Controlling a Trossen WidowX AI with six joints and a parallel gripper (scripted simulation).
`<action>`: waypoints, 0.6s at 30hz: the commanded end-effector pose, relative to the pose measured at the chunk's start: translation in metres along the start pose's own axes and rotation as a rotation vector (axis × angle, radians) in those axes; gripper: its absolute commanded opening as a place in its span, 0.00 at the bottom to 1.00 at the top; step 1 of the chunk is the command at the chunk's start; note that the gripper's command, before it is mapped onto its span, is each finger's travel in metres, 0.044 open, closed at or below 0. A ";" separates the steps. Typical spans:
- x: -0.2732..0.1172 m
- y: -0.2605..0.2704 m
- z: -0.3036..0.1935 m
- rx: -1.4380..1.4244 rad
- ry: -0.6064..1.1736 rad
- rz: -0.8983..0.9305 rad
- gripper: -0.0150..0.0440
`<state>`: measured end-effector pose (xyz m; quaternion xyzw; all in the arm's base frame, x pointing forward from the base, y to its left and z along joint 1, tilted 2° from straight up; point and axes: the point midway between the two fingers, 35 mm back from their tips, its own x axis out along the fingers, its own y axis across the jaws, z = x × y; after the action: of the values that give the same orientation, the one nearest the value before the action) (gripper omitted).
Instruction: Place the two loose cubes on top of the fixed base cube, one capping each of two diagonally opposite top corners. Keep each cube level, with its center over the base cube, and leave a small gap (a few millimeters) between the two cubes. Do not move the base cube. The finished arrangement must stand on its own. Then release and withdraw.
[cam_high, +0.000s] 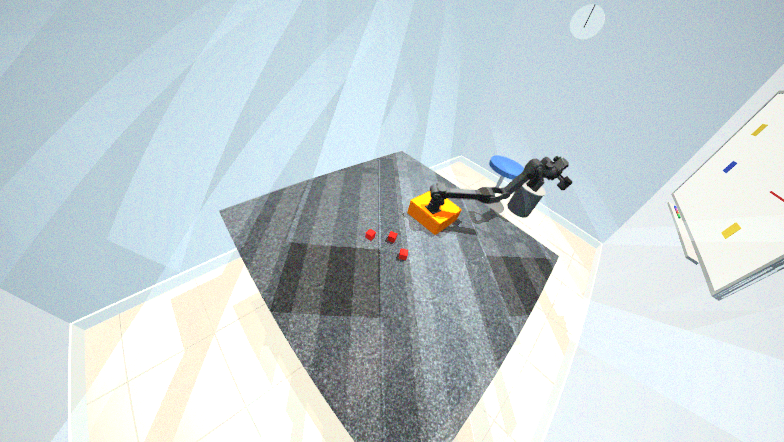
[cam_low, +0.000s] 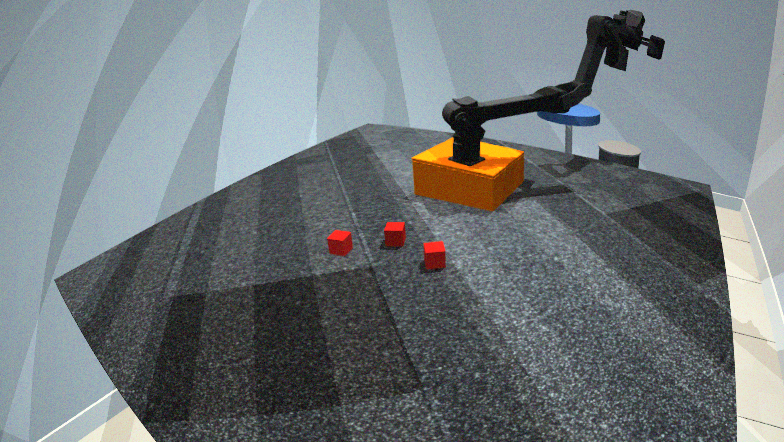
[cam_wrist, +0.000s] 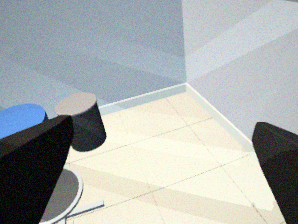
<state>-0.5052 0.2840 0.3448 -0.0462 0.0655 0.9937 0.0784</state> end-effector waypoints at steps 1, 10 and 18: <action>-0.001 0.001 0.002 0.003 -0.006 0.001 0.89; -0.049 0.051 0.109 0.131 -0.296 0.067 0.70; -0.128 0.109 0.203 0.274 -0.581 0.224 0.70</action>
<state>-0.4418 0.2105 0.5303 0.2000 0.1598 0.9665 0.0203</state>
